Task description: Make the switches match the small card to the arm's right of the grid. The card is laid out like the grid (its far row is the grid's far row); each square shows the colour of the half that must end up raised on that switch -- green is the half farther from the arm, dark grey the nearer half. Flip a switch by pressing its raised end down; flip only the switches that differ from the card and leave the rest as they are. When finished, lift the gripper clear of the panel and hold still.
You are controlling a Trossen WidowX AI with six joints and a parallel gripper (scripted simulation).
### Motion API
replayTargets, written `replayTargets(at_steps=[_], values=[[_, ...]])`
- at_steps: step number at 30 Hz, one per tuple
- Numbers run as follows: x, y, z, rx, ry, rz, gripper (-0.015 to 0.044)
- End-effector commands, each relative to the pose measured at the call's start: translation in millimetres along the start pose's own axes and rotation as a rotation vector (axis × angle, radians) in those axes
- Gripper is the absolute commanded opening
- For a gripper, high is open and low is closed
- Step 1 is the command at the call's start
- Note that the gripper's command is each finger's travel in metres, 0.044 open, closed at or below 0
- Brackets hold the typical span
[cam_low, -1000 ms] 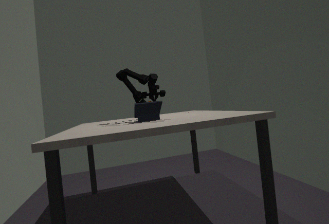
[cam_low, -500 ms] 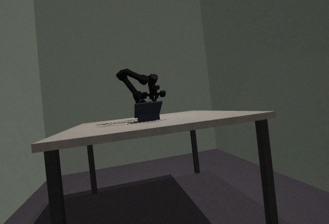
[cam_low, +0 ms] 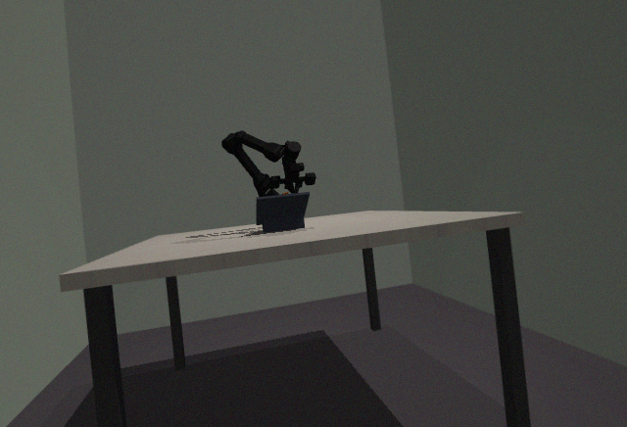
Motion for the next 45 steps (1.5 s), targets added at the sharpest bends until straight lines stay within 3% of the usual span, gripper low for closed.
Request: replayTargets(at_steps=[1,33,40,45], values=[[0.8,0.6,-0.3,-0.004,0.001,0.003,0.0000],[5.1,0.6,-0.4,-0.004,0.000,0.003,0.0000],[-57.6,1.9,3.4,-0.004,0.028,0.001,0.0000],[-59.8,1.7,3.4,-0.005,0.029,0.000,0.0000]])
Point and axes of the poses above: the point midway between the two fingers, 35 mm back from their tips, its own x axis out along the fingers, its own y axis across the jaws, z = x × y, the point moved 5 cm from there along -x, back along the fingers, and after that the axes turned 11 degrees about x, right-handed, at the moved point
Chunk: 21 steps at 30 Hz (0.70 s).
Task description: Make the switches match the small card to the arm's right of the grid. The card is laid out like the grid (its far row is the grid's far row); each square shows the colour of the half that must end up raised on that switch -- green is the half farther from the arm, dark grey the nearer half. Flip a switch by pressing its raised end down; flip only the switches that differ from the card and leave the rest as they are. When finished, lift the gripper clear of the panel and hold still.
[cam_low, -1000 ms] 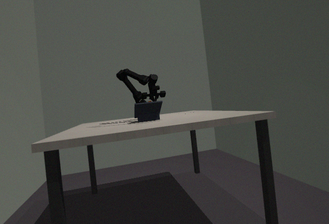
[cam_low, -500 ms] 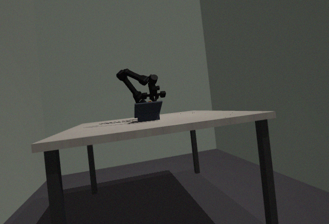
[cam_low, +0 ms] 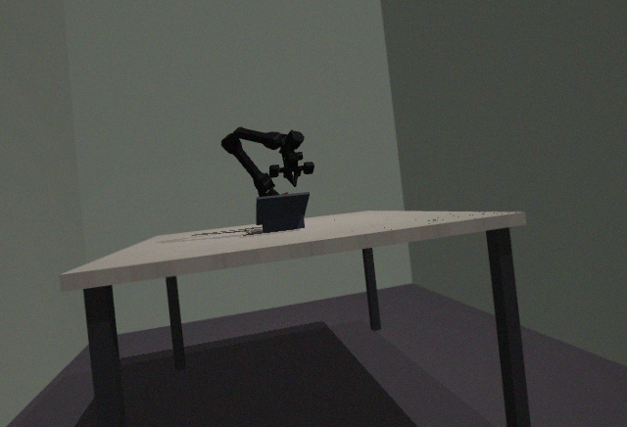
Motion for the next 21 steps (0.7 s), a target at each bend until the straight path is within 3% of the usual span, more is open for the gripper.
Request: replayTargets(at_steps=[1,6,10,14,21], values=[[-6.9,-3.4,-1.3,0.007,0.004,-0.008,0.0000],[-7.0,-10.0,-37.6,0.006,0.005,-0.008,0.0000],[-4.9,-10.2,-39.3,0.006,0.004,-0.007,0.0000],[26.3,-11.1,-41.2,0.006,-0.020,-0.004,0.0000],[31.3,-11.4,-41.4,0.006,-0.022,-0.004,0.0000]])
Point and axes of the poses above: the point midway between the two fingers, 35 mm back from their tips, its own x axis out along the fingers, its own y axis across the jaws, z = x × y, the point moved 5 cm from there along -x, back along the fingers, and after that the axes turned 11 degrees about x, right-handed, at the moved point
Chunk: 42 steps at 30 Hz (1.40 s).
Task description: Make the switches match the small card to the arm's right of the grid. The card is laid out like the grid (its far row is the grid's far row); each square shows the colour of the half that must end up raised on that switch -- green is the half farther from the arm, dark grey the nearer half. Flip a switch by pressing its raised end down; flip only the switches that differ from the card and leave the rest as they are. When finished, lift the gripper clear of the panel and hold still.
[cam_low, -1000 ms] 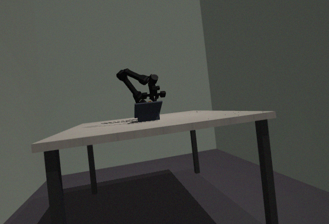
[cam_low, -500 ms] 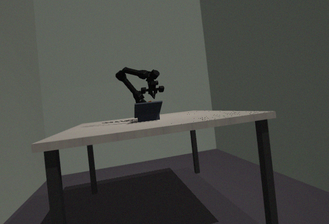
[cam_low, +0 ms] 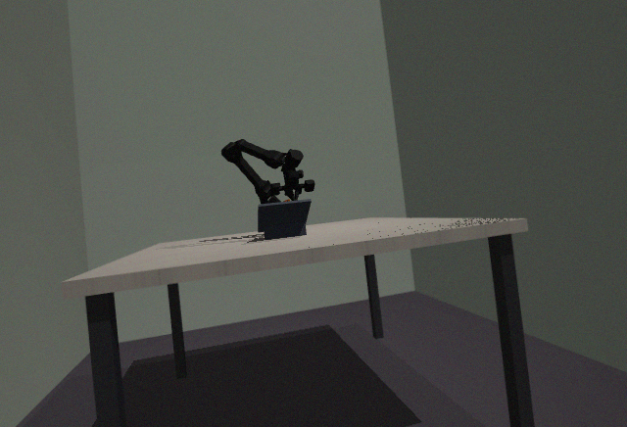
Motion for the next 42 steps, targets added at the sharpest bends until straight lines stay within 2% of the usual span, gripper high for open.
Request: replayTargets(at_steps=[1,15,42], values=[[8.6,0.4,-1.3,-0.007,-0.002,-0.002,0.0000],[25.7,0.1,-1.7,-0.007,-0.003,-0.003,0.0000],[26.6,0.1,-1.7,-0.007,-0.003,-0.003,0.0000]])
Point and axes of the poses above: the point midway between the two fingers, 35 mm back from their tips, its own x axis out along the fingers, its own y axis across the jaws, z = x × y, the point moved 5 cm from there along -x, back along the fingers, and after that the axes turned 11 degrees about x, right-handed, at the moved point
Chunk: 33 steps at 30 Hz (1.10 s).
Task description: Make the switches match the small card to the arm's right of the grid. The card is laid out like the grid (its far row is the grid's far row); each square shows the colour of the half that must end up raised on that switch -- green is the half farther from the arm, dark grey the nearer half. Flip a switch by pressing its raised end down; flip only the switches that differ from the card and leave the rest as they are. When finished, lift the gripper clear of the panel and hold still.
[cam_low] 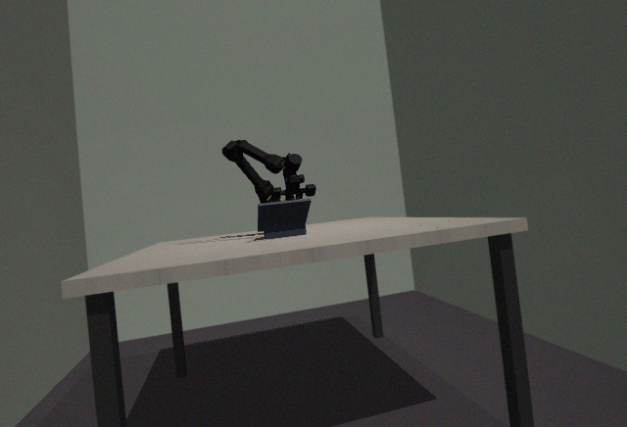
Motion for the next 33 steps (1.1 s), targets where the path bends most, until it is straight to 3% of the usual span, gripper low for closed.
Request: replayTargets(at_steps=[1,33], values=[[0.7,0.6,-0.3,-0.004,0.001,0.003,0.0000],[5.0,0.5,-0.4,-0.004,0.001,0.003,0.0000]])
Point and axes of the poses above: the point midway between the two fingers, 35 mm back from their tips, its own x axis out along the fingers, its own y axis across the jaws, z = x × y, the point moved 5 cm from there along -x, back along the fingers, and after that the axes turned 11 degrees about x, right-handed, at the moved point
